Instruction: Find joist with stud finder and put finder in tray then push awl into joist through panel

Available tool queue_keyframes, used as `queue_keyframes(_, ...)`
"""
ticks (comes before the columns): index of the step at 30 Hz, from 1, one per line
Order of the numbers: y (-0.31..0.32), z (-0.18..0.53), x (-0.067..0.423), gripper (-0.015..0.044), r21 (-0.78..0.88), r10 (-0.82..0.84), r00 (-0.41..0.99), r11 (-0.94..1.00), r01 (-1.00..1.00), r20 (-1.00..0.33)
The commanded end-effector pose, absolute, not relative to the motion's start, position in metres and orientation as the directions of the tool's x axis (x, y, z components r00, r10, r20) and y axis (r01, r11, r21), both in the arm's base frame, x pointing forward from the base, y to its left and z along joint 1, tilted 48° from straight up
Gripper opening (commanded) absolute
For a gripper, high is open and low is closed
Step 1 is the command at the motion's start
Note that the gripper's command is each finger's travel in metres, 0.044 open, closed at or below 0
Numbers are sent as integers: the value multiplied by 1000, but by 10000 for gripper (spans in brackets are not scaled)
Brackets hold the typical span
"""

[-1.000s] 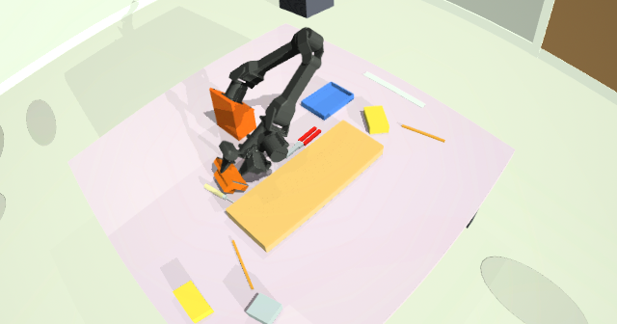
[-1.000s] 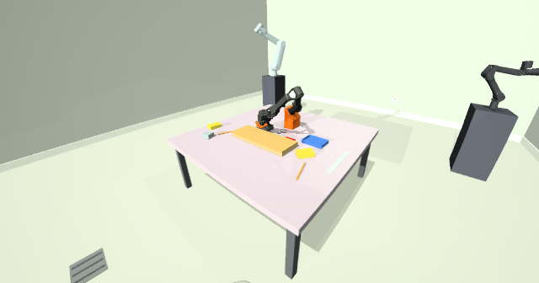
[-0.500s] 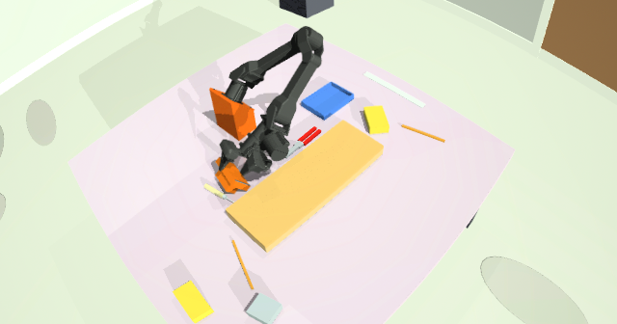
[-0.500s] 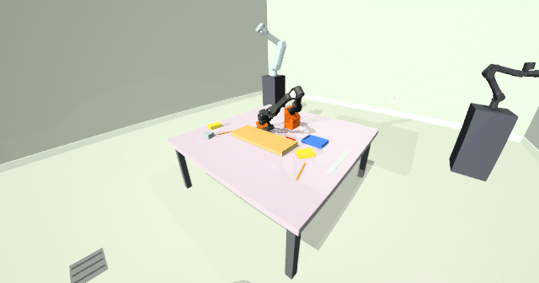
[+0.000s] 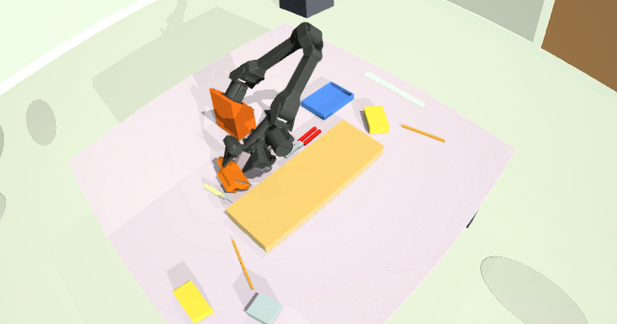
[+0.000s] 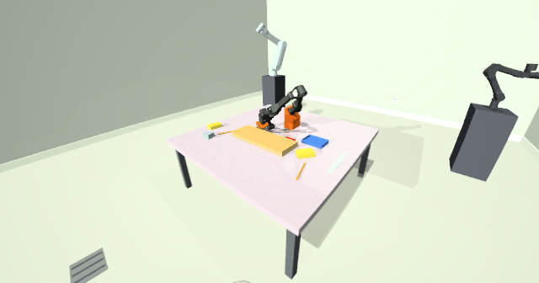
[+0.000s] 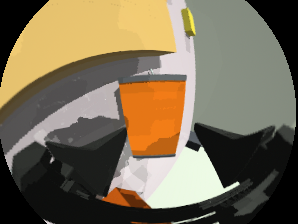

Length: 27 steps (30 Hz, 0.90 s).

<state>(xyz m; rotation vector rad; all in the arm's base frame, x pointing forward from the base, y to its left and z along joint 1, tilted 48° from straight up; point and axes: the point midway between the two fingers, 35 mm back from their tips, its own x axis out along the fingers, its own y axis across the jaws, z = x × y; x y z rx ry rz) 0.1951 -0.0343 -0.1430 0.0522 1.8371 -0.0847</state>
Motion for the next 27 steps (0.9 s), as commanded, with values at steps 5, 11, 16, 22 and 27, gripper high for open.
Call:
queue_keyframes(5,-49,-107,208,440,-34,-11,-257,996,84,-966)
queue_keyframes(11,-75,-42,211,440,-34,-12,-263,996,80,-965)
queue_keyframes(16,-65,-68,210,440,-29,-6,-269,996,85,-963)
queue_keyframes(22,-65,-68,210,440,-29,-6,-269,996,85,-963)
queue_keyframes(27,-65,-68,210,440,-29,-6,-269,996,85,-963)
